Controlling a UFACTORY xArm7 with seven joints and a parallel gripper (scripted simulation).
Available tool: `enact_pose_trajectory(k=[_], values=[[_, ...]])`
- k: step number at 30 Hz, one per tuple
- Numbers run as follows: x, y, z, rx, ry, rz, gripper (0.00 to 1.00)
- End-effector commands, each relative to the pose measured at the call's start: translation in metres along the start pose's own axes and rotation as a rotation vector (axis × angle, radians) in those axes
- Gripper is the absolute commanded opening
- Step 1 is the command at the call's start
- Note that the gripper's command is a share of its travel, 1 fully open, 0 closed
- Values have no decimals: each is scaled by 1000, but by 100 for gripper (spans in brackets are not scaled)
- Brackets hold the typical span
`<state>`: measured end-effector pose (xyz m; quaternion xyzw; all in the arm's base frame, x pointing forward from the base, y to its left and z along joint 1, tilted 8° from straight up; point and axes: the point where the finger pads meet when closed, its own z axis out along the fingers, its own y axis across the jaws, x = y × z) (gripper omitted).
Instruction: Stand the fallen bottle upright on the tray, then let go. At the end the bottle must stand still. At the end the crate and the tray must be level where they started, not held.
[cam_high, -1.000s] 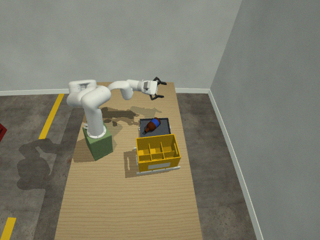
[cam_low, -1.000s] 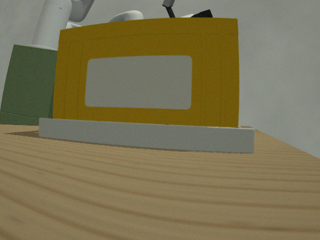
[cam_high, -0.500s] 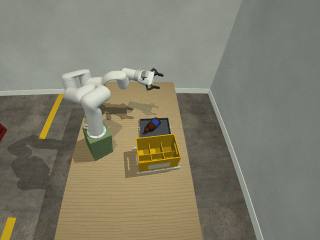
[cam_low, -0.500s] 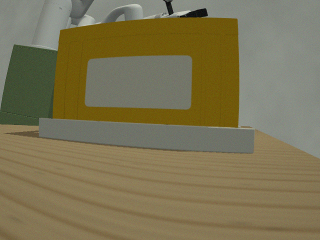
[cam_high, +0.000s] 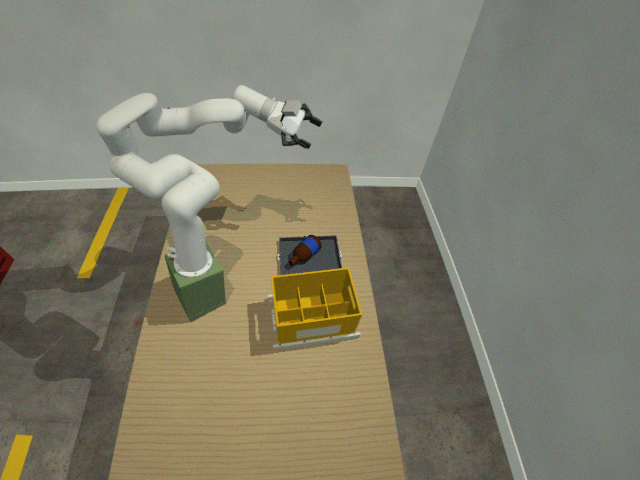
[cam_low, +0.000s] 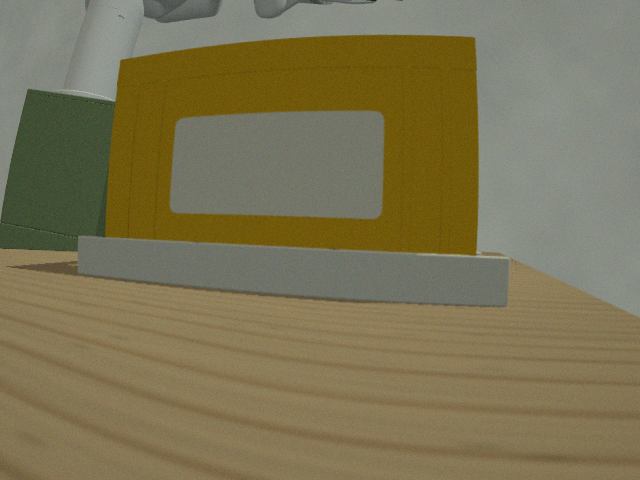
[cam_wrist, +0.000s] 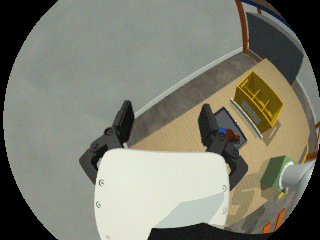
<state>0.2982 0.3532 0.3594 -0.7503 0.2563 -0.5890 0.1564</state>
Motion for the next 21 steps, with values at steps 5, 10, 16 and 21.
enact_pose_trajectory(k=[5,10,16,21], values=[[57,1,-7,-93,-203,-100,100],[89,17,7,-137,-321,-158,100],[117,44,29,-180,-449,-220,100],[137,80,55,-219,-583,-284,100]])
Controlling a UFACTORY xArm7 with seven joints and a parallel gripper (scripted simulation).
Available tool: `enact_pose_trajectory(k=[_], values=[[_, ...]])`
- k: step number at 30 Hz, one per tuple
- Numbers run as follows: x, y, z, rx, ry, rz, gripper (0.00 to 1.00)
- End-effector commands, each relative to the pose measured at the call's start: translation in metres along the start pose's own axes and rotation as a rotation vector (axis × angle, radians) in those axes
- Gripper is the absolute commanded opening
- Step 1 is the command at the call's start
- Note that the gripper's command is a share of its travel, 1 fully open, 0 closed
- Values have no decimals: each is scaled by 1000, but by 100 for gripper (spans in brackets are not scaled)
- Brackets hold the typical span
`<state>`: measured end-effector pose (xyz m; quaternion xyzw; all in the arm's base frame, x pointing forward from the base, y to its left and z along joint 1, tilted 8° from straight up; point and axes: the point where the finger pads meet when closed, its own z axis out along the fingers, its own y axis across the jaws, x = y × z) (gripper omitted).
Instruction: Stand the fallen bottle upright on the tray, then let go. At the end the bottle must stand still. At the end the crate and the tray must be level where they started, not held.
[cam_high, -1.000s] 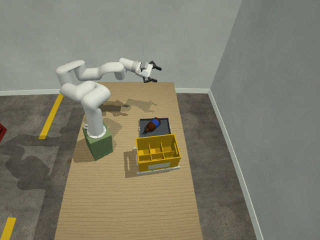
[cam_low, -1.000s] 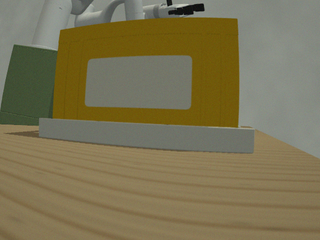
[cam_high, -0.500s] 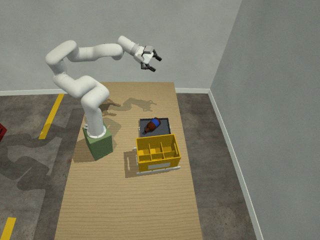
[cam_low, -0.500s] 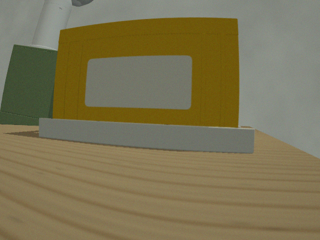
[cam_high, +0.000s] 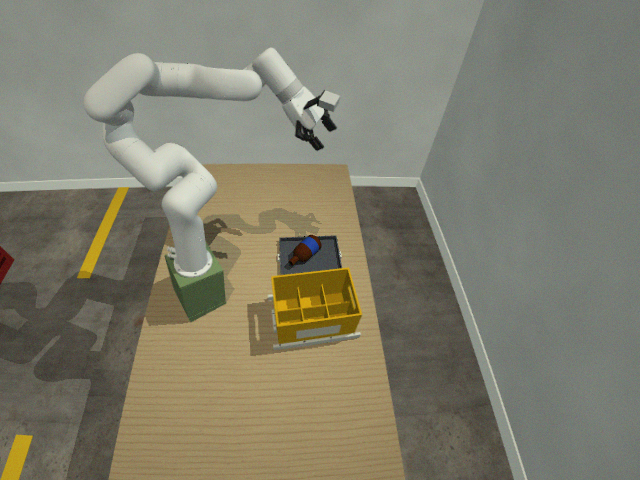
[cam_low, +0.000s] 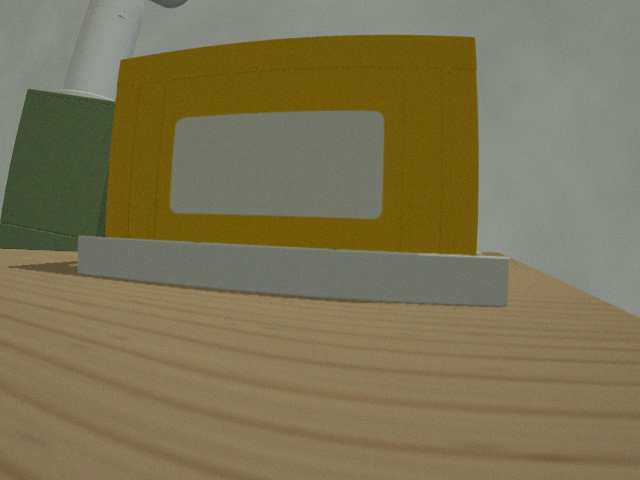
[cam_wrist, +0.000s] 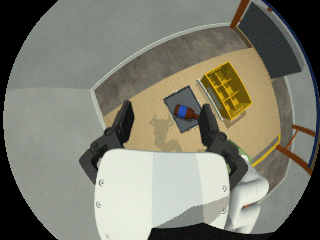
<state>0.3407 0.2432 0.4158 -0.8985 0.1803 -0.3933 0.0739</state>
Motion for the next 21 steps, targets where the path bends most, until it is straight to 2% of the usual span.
enact_pose_trajectory(k=[1,2,3,9,13,14,21], values=[[27,37,22,-41,-151,-71,100],[27,37,22,-42,-151,-72,100],[33,53,33,-55,-204,-98,100],[43,106,72,-94,-371,-180,100],[43,111,76,-97,-389,-188,100],[43,139,95,-112,-472,-227,100],[43,139,95,-112,-472,-227,100]])
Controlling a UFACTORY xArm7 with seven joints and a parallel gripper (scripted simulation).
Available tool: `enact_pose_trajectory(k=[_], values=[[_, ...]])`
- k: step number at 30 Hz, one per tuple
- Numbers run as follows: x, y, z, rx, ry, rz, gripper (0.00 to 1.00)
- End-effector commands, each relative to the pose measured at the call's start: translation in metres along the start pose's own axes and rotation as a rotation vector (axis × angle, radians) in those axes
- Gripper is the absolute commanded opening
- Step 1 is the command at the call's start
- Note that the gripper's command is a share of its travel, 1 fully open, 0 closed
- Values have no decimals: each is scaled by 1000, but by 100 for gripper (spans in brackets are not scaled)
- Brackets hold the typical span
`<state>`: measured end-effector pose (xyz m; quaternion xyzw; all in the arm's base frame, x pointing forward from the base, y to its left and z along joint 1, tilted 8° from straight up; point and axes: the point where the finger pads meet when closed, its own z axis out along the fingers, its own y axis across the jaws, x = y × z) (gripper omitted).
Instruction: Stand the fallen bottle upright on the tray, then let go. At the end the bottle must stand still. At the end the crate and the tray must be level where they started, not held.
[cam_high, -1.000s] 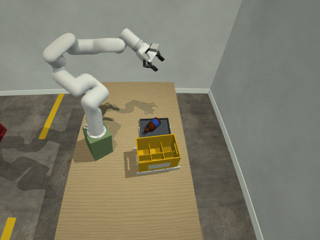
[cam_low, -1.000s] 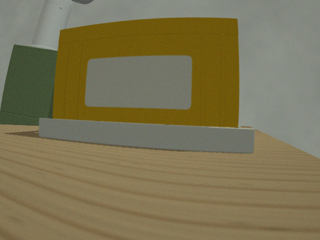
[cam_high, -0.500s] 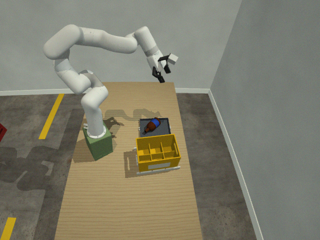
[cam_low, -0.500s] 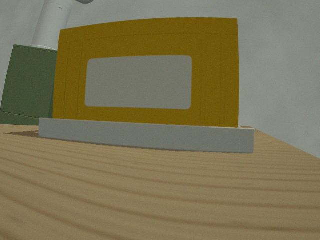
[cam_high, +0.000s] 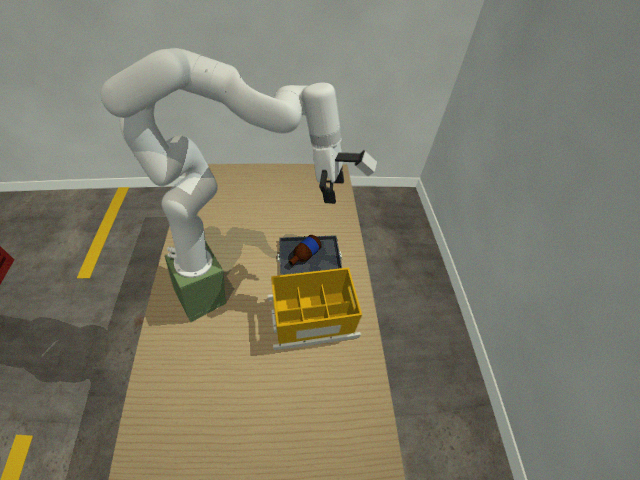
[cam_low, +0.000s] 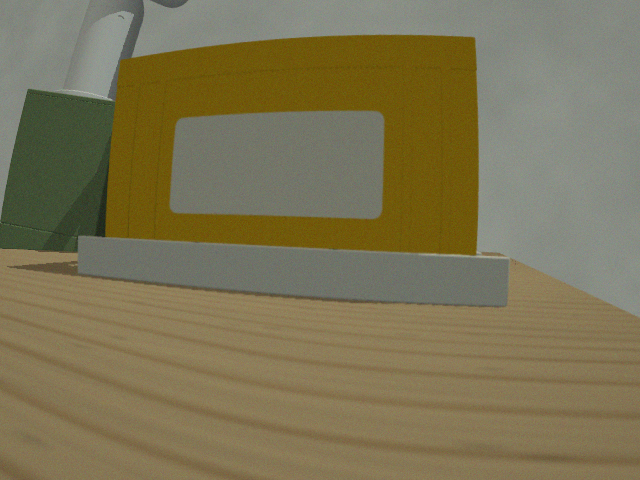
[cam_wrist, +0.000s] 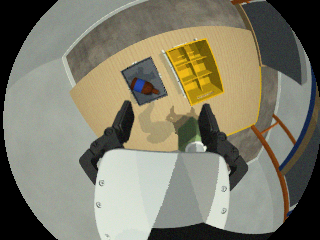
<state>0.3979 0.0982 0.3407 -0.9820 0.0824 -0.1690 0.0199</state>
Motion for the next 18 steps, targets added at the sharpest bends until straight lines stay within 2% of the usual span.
enact_pose_trajectory(k=[1,5,7,18], values=[[3,0,-1,0,-2,-10,100],[3,0,-1,0,-2,-10,100],[2,47,39,-23,-157,-83,100],[1,52,43,-25,-171,-90,100]])
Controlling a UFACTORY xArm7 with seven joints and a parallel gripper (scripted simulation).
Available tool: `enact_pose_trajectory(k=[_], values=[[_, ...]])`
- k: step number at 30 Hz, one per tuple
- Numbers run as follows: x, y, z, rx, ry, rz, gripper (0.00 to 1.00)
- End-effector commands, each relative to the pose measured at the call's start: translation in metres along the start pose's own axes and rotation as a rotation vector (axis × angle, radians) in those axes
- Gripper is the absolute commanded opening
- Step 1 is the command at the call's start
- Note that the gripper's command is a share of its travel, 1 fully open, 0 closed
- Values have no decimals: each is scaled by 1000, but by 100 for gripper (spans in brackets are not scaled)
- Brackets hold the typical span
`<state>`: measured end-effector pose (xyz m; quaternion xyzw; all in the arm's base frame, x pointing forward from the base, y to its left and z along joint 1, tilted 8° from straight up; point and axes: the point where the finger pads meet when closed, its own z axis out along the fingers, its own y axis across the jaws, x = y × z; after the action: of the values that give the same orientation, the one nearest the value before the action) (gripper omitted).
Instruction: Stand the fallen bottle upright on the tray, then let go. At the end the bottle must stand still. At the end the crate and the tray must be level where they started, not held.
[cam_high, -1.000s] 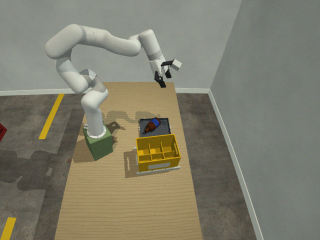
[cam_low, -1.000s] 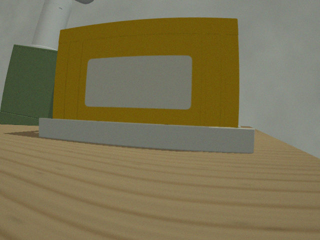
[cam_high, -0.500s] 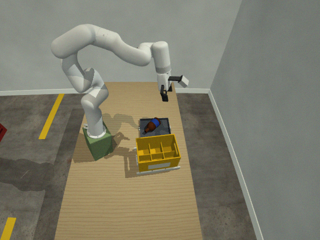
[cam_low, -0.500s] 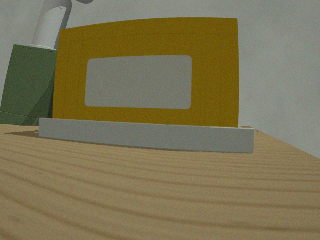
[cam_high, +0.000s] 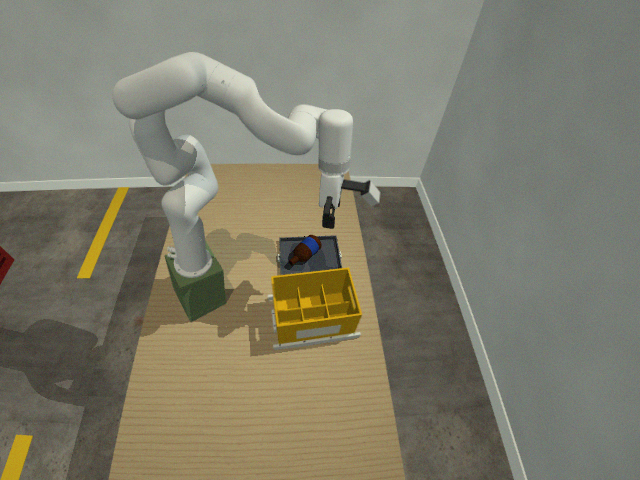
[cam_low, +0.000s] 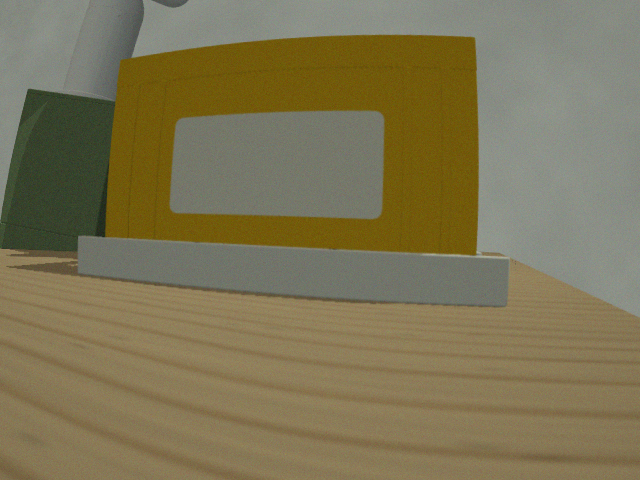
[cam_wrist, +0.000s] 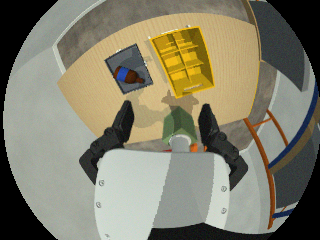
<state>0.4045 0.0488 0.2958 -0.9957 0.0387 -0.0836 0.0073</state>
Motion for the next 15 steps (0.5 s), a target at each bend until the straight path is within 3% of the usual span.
enact_pose_trajectory(k=[1,2,4,15], values=[[1,1,-1,0,1,-1,100],[1,1,-1,0,1,-1,100],[-7,46,41,-14,-154,-73,100],[-8,50,45,-14,-167,-79,100]])
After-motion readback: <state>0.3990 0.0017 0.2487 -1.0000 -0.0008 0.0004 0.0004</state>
